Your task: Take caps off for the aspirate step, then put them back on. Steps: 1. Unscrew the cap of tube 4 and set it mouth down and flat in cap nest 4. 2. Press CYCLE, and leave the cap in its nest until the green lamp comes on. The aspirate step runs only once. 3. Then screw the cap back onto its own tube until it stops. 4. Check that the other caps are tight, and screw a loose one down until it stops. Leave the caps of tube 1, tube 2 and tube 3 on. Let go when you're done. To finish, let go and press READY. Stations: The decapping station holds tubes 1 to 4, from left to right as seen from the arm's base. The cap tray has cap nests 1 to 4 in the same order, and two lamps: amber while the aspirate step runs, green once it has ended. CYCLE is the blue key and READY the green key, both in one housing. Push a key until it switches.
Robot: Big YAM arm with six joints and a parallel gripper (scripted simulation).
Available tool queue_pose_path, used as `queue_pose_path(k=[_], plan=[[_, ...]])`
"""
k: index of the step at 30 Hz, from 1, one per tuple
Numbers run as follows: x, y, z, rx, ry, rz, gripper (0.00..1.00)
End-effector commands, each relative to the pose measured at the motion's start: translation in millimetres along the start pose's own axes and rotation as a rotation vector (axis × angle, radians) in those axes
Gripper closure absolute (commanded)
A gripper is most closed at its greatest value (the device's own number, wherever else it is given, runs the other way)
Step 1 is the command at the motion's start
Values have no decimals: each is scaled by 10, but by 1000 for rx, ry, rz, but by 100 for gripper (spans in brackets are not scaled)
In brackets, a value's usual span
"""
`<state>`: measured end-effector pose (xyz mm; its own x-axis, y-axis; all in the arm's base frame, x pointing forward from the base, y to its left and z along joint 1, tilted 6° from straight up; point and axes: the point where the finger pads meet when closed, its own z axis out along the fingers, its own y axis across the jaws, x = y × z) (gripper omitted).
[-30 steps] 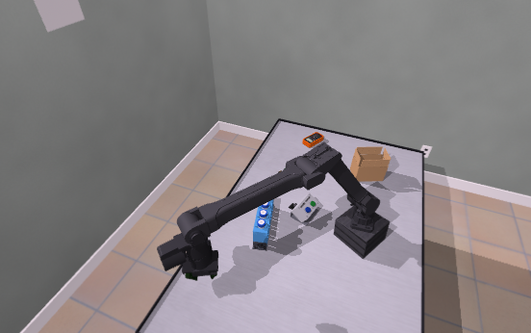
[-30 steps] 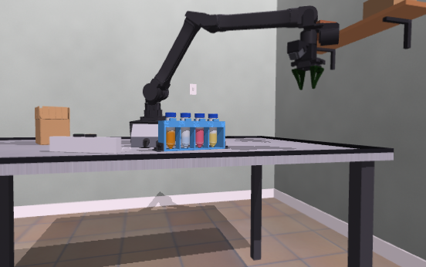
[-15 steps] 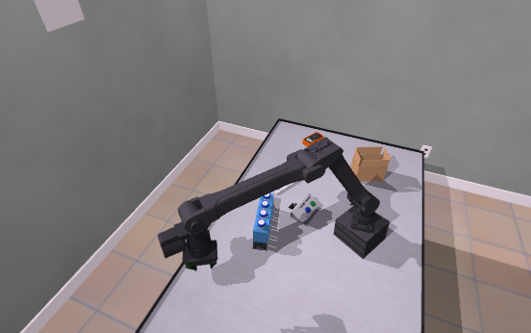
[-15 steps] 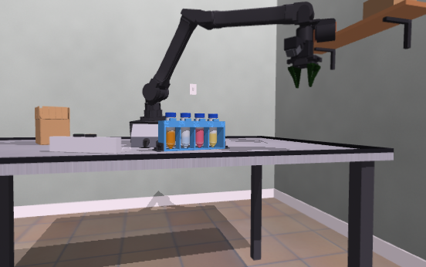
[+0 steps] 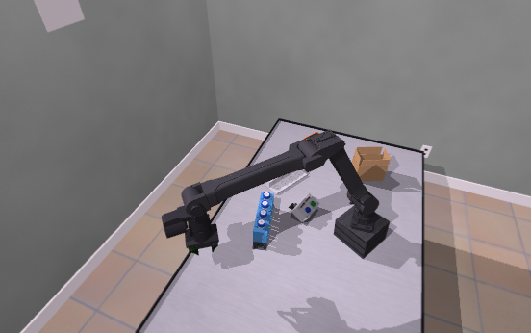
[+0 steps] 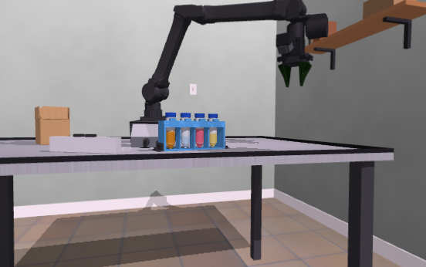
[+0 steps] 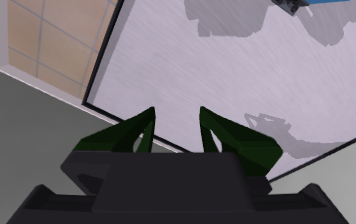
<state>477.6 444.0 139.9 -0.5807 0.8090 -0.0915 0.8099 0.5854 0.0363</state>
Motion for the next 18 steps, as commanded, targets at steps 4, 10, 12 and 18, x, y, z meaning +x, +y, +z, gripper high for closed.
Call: queue_pose_path(k=[4,10,12,18], plan=[[-414,-26,-225,-55,10,-71,51],[-604,-88,-210,-54,9,-117,51],[-699,-121,-202,-54,8,-117,51],[-962,-228,-178,-54,5,-163,51]])
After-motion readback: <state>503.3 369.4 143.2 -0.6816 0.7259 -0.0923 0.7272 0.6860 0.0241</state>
